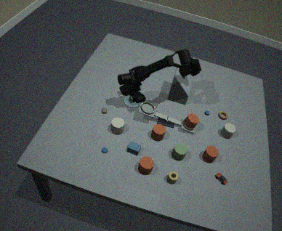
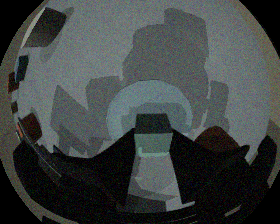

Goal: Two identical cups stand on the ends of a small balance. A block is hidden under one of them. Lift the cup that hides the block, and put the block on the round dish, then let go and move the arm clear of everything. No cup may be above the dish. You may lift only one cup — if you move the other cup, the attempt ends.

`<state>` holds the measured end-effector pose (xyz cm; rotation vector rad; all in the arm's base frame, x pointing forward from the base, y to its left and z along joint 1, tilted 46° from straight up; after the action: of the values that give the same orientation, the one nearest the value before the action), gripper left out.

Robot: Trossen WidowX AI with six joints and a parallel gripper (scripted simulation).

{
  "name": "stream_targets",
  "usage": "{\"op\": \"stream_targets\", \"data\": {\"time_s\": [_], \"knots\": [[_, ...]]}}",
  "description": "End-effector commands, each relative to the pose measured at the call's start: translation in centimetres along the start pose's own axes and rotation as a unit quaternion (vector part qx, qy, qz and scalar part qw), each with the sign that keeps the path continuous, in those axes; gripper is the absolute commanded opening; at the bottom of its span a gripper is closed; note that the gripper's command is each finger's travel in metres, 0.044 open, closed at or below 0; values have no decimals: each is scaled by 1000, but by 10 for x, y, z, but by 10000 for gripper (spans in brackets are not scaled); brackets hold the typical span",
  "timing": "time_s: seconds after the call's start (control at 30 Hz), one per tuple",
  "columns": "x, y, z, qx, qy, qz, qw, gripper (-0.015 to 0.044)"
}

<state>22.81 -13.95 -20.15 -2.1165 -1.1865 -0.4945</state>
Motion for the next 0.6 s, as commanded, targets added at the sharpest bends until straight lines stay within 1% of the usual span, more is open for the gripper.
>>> {"op": "stream_targets", "data": {"time_s": [0.0,0.03,0.5,0.57], "knots": [[0,-1,6,0,3,4,1000,0],[0,0,1,0,0,0,1000,26],[0,0,1,0,0,0,1000,394],[0,0,-6,0,0,1,1000,440]]}}
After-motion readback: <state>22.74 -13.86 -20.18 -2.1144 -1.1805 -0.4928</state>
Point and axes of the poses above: the point midway between the two fingers, 35 mm back from their tips, its own z axis out along the fingers, its own x axis across the jaws, y = z × x, the point moved 6 cm from there along -z, back along the fingers, and after that the axes turned 15 degrees about -z, right-handed, at the moved point
